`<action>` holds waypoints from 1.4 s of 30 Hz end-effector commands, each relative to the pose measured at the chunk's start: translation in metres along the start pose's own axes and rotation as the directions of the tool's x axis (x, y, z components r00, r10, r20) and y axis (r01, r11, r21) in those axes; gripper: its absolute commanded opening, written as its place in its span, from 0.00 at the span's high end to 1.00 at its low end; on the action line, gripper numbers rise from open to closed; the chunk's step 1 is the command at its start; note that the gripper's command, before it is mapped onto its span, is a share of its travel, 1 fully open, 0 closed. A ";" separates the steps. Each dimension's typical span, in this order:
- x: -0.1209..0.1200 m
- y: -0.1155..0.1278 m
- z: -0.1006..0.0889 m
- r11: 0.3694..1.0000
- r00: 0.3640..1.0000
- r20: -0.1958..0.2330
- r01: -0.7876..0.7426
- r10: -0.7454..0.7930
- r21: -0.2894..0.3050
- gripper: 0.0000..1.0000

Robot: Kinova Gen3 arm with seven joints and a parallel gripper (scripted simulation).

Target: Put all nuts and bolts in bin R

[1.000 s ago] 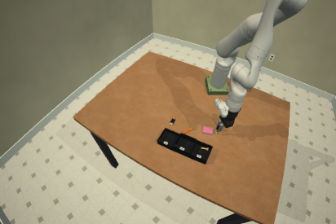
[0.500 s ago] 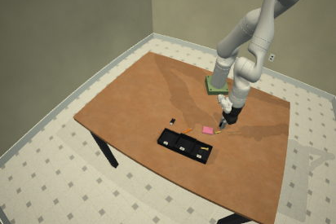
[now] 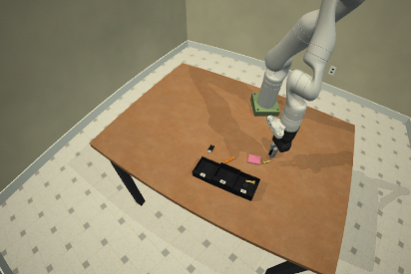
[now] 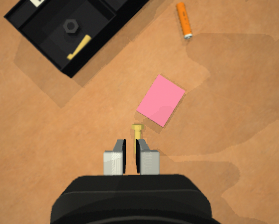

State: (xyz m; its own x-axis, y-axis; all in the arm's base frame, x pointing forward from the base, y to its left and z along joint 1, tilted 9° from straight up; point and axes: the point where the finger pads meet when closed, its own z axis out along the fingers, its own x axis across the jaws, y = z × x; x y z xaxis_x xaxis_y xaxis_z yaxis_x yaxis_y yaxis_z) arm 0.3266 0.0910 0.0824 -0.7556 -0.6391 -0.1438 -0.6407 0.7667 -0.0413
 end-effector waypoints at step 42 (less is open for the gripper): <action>0.008 -0.004 -0.014 0.998 0.998 0.001 -0.060 0.060 0.000 0.41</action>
State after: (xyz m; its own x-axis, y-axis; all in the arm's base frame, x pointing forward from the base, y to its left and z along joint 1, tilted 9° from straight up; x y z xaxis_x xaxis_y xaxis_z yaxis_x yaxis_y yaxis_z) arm 0.3206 0.0825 0.0952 -0.7919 -0.5930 -0.1460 -0.5952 0.8029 -0.0327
